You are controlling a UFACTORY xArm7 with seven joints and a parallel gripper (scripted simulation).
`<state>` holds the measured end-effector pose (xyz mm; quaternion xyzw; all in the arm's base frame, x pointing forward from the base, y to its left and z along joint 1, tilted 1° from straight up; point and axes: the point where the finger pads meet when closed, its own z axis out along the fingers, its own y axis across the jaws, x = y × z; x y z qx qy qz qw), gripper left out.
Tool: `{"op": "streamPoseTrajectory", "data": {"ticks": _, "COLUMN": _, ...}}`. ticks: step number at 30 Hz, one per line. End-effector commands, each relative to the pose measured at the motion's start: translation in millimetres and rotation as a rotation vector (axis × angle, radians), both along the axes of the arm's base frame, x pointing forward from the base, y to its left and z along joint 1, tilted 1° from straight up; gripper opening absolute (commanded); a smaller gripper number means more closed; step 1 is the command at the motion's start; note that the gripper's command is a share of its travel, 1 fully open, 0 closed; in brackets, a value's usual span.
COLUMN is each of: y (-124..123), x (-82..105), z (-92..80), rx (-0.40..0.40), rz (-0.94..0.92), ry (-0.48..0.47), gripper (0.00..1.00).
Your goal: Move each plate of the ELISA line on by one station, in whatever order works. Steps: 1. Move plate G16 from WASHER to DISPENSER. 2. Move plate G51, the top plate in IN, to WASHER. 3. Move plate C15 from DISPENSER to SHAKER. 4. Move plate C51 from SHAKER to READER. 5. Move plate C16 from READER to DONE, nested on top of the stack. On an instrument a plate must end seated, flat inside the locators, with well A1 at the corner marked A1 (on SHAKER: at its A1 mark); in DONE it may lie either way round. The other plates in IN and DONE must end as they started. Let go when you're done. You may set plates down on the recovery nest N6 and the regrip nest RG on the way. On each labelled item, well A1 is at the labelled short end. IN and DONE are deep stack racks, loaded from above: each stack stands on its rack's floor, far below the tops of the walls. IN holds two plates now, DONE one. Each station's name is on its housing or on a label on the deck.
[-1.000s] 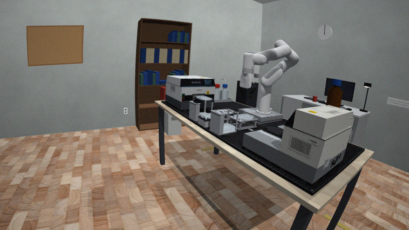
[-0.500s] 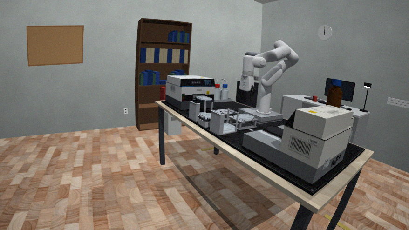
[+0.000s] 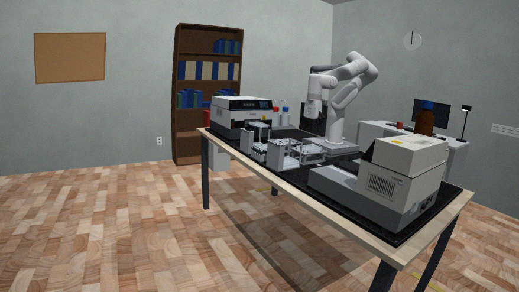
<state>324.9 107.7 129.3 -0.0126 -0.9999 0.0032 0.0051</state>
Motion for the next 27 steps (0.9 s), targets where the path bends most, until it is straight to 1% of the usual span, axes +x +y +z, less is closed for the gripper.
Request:
{"op": "streamPoseTrajectory", "data": {"ticks": 1, "y": 0.3, "x": 1.4, "z": -4.6, "rx": 0.001, "rz": 0.0, "ry": -0.003, "gripper": 1.0}}
{"op": "streamPoseTrajectory", "data": {"ticks": 27, "y": 0.1, "x": 1.2, "z": -36.7, "rx": 0.001, "rz": 0.0, "ry": -0.003, "gripper": 1.0}}
